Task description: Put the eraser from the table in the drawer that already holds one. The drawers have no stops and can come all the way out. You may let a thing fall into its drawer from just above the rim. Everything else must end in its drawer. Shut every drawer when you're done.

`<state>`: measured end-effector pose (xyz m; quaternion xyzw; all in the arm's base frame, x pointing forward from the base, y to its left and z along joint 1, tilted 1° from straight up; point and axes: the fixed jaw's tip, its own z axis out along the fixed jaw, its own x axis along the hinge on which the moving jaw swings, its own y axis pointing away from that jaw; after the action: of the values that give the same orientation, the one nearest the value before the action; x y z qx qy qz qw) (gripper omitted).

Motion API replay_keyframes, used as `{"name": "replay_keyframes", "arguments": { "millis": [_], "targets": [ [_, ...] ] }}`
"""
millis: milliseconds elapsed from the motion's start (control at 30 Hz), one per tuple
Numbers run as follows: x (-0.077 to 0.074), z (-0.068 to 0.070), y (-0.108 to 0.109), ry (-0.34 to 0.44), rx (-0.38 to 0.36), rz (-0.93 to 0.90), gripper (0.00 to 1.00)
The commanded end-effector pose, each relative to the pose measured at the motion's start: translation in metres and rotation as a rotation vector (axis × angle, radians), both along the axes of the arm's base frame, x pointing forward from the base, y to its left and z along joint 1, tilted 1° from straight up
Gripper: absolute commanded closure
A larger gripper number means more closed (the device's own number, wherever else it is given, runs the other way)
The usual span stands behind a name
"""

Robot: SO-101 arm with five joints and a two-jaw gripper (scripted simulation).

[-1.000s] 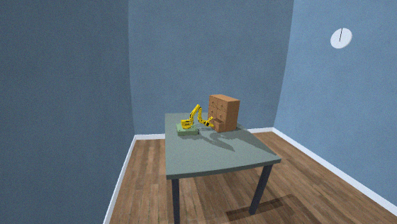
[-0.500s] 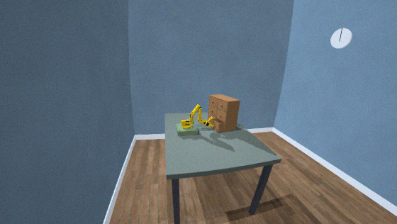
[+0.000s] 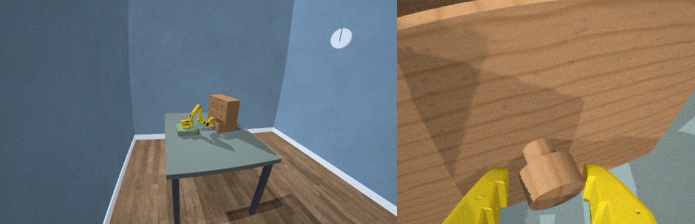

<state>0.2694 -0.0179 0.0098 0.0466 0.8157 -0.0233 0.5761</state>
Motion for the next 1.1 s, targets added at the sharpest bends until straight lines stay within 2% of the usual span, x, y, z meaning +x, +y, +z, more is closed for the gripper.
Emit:
{"name": "replay_keyframes", "arguments": {
  "millis": [0,600,1067],
  "targets": [
    [-0.0003,0.0020,0.0054,0.000,0.000,0.022,0.89],
    [-0.0003,0.0020,0.0054,0.000,0.000,0.022,1.00],
    [-0.0003,0.0020,0.0054,0.000,0.000,0.022,1.00]
  ]
}}
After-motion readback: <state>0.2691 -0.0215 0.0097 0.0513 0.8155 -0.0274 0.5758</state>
